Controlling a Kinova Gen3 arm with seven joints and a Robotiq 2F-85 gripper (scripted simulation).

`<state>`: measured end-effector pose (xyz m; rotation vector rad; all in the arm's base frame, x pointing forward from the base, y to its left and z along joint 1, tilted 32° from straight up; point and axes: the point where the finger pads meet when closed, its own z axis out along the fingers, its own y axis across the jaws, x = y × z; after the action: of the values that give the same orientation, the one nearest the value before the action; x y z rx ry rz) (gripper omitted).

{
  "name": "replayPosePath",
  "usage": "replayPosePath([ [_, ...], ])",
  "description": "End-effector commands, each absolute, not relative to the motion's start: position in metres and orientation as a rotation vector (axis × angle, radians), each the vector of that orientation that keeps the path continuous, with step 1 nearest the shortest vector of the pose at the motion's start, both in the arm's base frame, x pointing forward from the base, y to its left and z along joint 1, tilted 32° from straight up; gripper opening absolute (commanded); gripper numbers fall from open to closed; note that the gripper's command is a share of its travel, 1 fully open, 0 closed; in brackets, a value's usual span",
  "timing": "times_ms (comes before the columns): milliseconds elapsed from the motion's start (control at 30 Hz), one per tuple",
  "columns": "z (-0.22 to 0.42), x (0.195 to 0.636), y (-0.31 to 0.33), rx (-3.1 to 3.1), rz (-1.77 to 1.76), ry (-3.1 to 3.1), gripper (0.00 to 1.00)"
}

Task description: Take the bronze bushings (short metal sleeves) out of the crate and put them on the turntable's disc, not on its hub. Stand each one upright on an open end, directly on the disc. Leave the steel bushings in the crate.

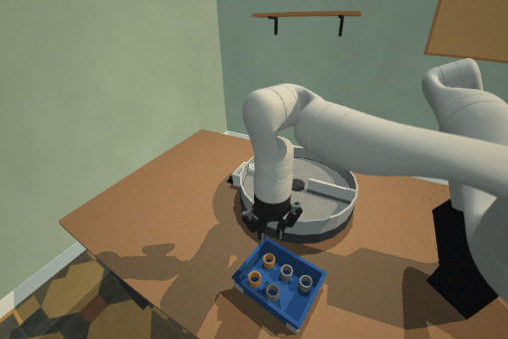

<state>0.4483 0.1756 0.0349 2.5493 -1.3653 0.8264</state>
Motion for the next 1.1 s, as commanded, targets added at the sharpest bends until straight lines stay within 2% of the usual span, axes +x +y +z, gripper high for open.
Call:
replayPosePath([
  [0, 0.037, 0.451, 0.178, 2.554, 0.834, -1.369, 0.39],
  [633, 0.035, 0.453, 0.179, 2.56, 0.834, -1.372, 0.39],
  [1067, 0.001, 0.468, 0.163, 2.552, 0.835, -1.377, 0.39],
])
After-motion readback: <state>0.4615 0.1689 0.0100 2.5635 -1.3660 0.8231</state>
